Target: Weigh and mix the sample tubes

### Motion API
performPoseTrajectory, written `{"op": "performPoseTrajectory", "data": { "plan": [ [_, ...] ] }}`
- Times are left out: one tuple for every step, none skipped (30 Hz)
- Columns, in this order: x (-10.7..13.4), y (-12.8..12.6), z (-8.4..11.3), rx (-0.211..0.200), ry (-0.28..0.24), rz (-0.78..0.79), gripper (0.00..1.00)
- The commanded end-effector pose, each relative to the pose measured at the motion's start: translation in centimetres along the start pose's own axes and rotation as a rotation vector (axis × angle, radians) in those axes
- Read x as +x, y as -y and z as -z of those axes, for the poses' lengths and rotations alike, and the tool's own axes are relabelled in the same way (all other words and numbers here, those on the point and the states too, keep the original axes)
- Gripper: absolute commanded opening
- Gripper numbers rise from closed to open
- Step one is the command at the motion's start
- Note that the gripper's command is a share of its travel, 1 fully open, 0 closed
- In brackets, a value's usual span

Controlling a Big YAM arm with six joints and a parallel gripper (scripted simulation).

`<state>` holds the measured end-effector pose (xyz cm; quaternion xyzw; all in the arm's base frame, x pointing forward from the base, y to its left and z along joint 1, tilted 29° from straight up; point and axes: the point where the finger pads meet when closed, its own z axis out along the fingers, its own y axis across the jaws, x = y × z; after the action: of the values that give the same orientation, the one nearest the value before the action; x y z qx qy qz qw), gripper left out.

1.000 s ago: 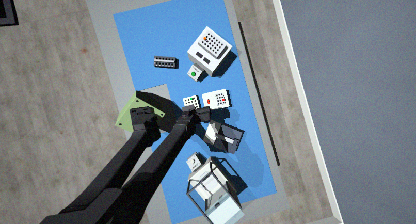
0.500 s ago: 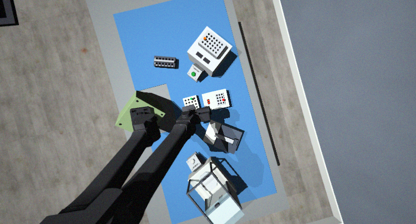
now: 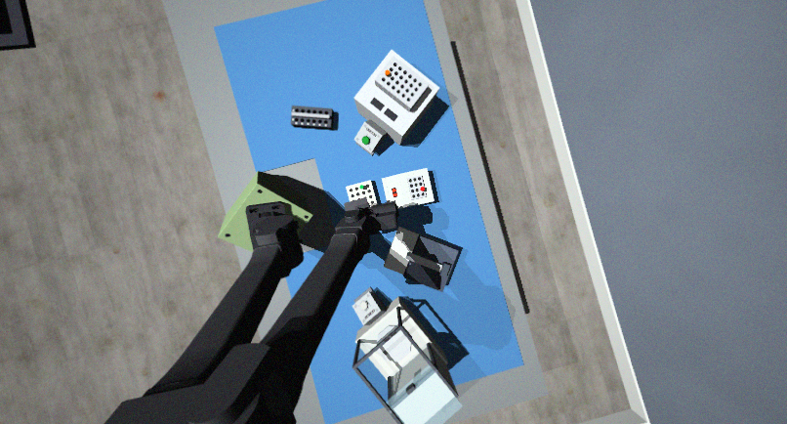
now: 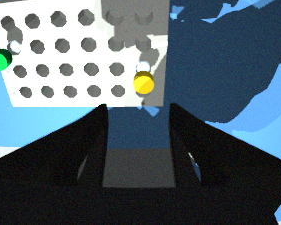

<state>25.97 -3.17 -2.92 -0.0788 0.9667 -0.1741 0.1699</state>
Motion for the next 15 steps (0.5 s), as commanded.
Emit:
{"op": "performPoseTrajectory", "data": {
  "plan": [
    [0.0,0.3,-0.8,0.003,0.003,0.006,0.36],
    [0.1,0.2,-1.0,0.003,0.003,0.006,0.36],
    [0.1,0.2,-1.1,0.003,0.002,0.006,0.36],
    [0.1,0.2,-1.3,0.003,0.002,0.006,0.36],
    [0.2,0.2,-1.5,0.003,0.001,0.007,0.36],
    [0.2,0.2,-1.6,0.003,0.001,0.007,0.36],
    [0.2,0.2,-1.8,0.003,0.001,0.007,0.36],
    [0.2,0.2,-2.0,0.003,0.001,0.006,0.36],
    [0.1,0.2,-2.1,0.003,0.002,0.006,0.36],
    [0.1,0.2,-2.3,0.003,0.002,0.006,0.36],
    [0.1,0.3,-2.5,0.003,0.003,0.006,0.36],
    [0.1,0.3,-2.5,0.004,0.003,0.006,0.36],
    [0.1,0.3,-2.5,0.004,0.003,0.006,0.36],
    [0.1,0.3,-2.5,0.004,0.003,0.006,0.36],
    [-0.1,0.4,-2.3,0.006,0.011,0.003,0.36]
  ]
}}
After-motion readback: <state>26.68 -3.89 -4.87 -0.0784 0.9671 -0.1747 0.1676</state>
